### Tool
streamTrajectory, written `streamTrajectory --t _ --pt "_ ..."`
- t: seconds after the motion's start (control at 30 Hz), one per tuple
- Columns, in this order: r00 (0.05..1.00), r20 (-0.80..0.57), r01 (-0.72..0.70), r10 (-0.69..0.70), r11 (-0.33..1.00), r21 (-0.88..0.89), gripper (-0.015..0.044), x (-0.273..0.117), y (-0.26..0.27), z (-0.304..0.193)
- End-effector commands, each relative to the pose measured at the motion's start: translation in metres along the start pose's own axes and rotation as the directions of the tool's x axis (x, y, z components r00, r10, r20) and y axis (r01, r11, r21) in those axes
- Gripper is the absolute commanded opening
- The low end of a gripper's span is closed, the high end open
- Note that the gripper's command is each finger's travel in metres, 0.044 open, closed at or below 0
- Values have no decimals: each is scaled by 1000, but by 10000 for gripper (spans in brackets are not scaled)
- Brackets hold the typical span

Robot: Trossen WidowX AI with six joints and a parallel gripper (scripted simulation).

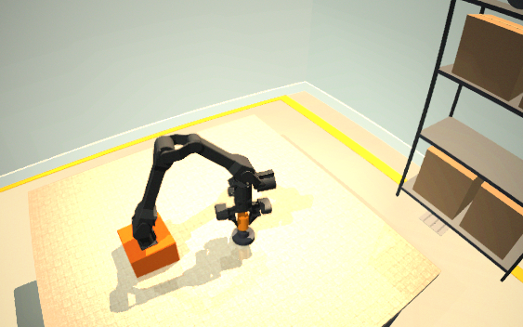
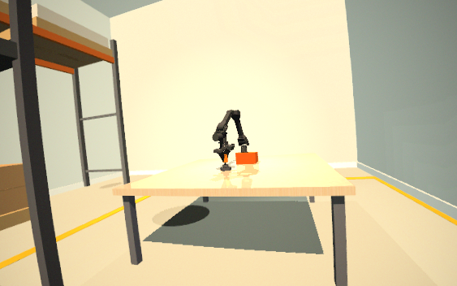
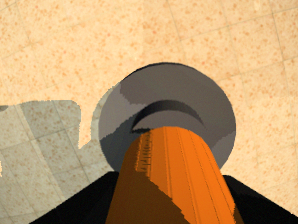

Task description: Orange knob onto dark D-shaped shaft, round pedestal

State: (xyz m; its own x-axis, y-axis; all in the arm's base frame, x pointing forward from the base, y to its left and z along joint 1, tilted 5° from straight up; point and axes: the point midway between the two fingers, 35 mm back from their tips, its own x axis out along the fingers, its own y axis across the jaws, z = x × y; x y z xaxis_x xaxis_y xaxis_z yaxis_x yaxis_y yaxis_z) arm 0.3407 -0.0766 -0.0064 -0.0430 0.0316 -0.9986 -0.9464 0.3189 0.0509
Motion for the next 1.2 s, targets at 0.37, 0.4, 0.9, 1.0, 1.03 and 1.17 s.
streamTrajectory --t 0.37,0.4,0.9,1.0,1.03,1.17 --pt "1000 -2 3 -3 977 -211 0 -4 0 -1" --pt "1000 -2 3 -3 977 -211 0 -3 0 -1" --pt "1000 -2 3 -3 977 -211 0 1 0 0" --pt "1000 -2 3 -3 977 -211 0 1 0 0" --pt "1000 -2 3 -3 977 -211 0 1 0 0" --pt "1000 -2 3 -3 977 -211 0 -2 0 0"
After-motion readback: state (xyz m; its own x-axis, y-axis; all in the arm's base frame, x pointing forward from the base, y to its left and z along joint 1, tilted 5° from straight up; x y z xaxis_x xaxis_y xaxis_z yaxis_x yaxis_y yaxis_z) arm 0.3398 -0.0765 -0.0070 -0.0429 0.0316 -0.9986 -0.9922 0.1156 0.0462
